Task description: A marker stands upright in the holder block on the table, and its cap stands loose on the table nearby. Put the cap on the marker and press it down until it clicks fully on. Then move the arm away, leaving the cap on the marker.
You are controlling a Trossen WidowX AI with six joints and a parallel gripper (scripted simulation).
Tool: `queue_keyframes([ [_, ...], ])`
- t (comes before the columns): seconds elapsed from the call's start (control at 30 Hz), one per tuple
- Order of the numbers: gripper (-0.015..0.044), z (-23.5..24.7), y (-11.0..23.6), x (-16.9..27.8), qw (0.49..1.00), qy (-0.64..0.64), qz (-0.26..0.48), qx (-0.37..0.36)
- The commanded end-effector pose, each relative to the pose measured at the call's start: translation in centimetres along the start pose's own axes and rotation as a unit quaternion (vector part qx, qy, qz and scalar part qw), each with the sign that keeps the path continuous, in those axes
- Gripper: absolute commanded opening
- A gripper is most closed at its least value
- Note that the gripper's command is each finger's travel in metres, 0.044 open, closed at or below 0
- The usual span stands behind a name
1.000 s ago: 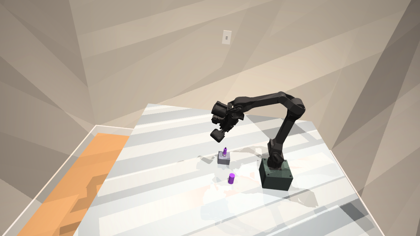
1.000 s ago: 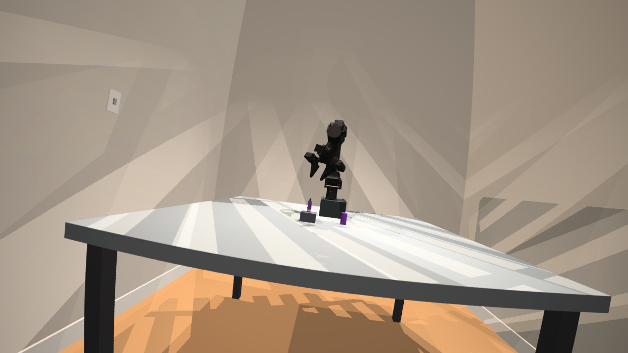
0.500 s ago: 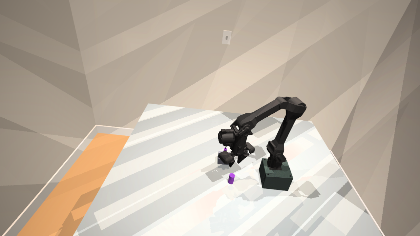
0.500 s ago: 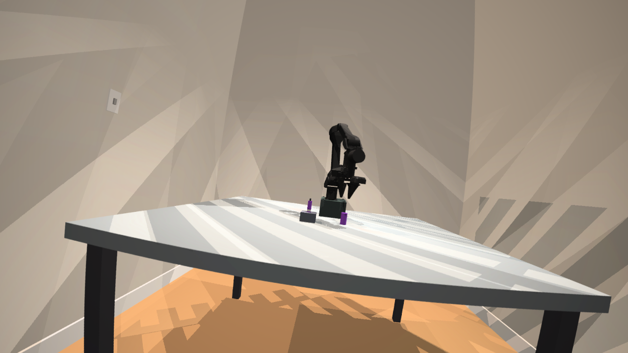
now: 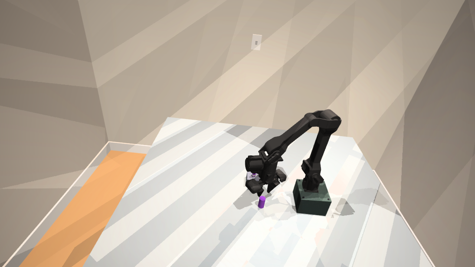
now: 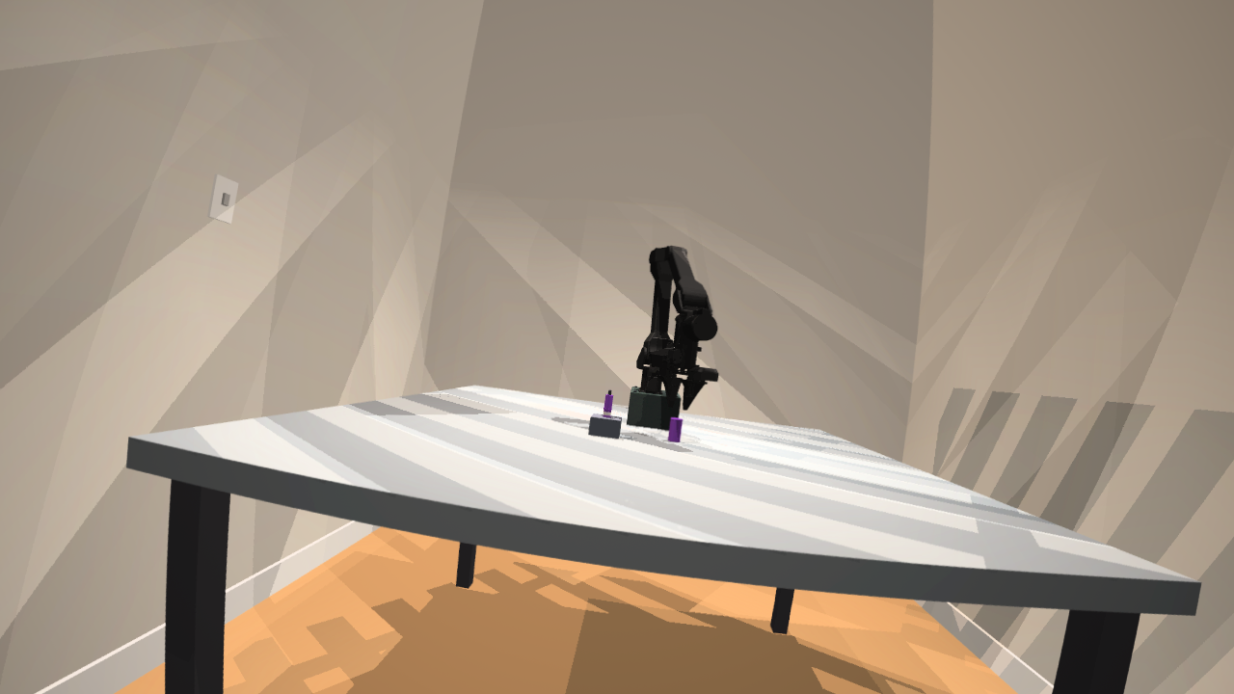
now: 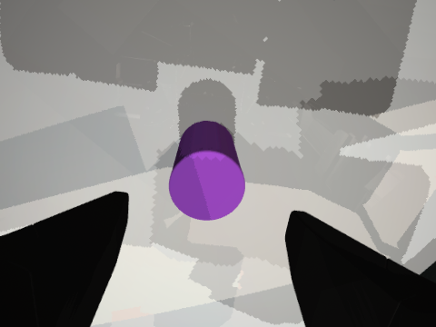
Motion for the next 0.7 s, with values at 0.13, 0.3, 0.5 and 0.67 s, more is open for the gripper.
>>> queue_keyframes([
  [0.13, 0.0245, 0.0, -1.2, 0.0, 1.0, -0.002, 0.002, 0.001],
  [0.3, 0.0245, 0.1, -2.0, 0.0, 1.0, -0.002, 0.002, 0.001],
  [0.5, 0.0245, 0.1, -3.0, 0.0, 1.0, -0.002, 0.002, 0.001],
  [0.67, 0.0245, 0.2, -3.8, 0.0, 1.0, -0.002, 0.002, 0.001],
])
Point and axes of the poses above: the point midway between the two fingers, 35 mm back from their tips, its own y axis back along the fingers, its own z axis across the jaws, x = y × z, the point moved 10 cm from there along y, back along the fingers, and after that the axes turned 14 degrees about -y, right-handed, at the moved point
